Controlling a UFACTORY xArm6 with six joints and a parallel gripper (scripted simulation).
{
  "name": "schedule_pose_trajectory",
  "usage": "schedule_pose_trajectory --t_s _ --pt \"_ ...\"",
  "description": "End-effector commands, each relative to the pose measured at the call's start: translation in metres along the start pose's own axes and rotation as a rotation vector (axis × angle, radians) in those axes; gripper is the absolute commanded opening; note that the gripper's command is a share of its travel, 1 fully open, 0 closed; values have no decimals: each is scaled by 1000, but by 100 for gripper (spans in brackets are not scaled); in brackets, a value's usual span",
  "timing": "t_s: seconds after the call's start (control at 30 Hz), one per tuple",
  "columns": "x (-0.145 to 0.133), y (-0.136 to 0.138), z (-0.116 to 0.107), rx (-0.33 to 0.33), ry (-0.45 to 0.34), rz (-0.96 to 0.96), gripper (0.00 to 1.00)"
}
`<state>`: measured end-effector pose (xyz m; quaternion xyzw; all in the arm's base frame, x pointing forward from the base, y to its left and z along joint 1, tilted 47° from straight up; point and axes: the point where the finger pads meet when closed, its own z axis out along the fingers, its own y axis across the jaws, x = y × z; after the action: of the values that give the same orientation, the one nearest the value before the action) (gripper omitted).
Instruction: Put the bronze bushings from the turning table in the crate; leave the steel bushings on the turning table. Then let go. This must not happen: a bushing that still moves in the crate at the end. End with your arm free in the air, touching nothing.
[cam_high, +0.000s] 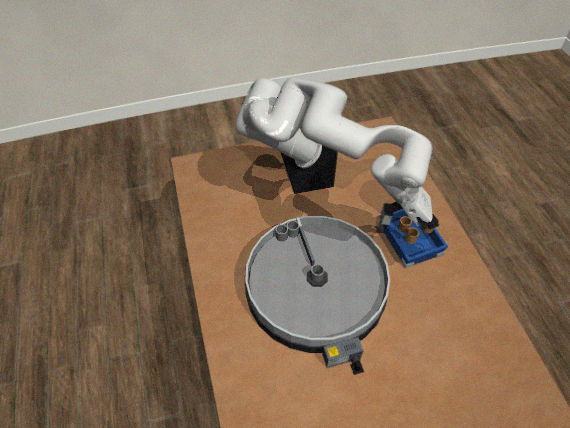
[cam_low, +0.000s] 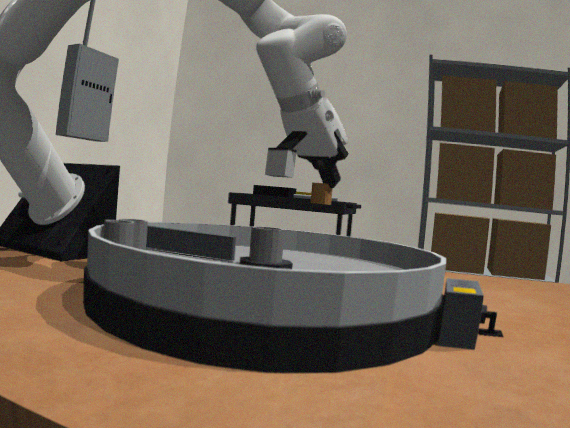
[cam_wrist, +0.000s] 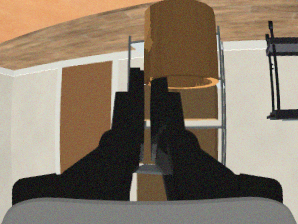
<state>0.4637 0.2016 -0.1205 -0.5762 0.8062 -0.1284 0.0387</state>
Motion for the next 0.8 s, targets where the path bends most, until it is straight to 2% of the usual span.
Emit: schedule_pose_trajectory --t_s 0.0,0.3,0.47,0.53,0.77 --pt "-2 -1 -1 2 -3 0 0" --pt "2 -1 3 2 -3 0 0" --pt "17 -1 21 2 -3 0 0" --pt "17 -1 21 2 -3 0 0" --pt "41 -1 50 2 -3 0 0"
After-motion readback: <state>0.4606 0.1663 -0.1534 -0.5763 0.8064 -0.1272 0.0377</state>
